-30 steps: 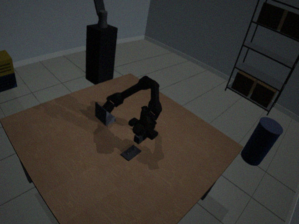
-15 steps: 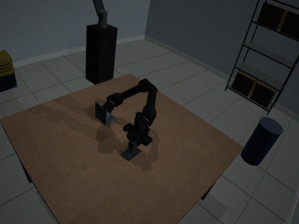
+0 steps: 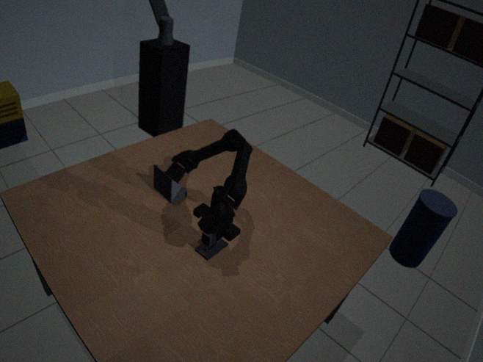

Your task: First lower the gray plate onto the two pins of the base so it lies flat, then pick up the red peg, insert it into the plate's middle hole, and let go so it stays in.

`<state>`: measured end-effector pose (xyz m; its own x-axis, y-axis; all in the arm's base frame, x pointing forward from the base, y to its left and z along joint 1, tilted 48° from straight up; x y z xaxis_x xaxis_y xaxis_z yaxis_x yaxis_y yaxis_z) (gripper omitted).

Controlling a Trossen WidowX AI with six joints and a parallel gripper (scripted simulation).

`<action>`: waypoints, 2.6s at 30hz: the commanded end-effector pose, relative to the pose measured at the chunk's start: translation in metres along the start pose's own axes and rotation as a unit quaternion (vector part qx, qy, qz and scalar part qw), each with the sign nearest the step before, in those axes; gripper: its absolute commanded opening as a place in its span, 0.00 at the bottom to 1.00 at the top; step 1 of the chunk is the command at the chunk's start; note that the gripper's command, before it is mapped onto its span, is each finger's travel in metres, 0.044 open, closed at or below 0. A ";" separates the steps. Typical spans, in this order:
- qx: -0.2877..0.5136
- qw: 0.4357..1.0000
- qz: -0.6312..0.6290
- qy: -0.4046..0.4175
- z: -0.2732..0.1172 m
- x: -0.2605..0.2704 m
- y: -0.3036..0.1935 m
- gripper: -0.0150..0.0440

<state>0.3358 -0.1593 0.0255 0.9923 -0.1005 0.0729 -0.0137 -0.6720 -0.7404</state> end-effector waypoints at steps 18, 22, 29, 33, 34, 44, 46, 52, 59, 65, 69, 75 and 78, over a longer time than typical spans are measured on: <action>-0.002 1.000 -0.001 0.000 0.000 -0.001 0.003 0.25; -0.001 1.000 -0.001 0.000 0.005 -0.001 0.003 0.25; -0.001 1.000 -0.001 0.000 0.017 -0.001 0.003 0.25; -0.001 1.000 -0.001 0.000 0.020 -0.001 0.003 0.25; -0.001 1.000 -0.001 0.000 0.022 -0.001 0.003 0.25; -0.001 1.000 -0.001 0.000 0.038 -0.001 0.003 0.25; -0.001 1.000 -0.001 0.000 0.040 -0.001 0.003 0.25; -0.002 1.000 -0.004 -0.002 0.039 0.000 0.002 0.25; -0.002 1.000 -0.004 -0.002 0.039 0.000 0.002 0.39; -0.002 1.000 -0.004 -0.002 0.039 0.000 0.002 0.65; -0.002 1.000 -0.004 -0.002 0.039 0.000 0.002 0.83; -0.002 1.000 -0.004 -0.002 0.039 0.000 0.002 1.00; -0.002 1.000 -0.004 -0.002 0.036 0.001 0.002 1.00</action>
<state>0.3406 -0.1317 -0.0020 0.9928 -0.0927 0.0757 -0.0068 -0.6751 -0.7377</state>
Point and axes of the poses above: the point midway between the two fingers, 35 mm back from their tips, its own z axis out along the fingers, its own x axis across the jaws, y = z × x, the point moved 9 cm from there along -z, back along the fingers, and after that the axes turned 1 degree about z, right-handed, at the moved point
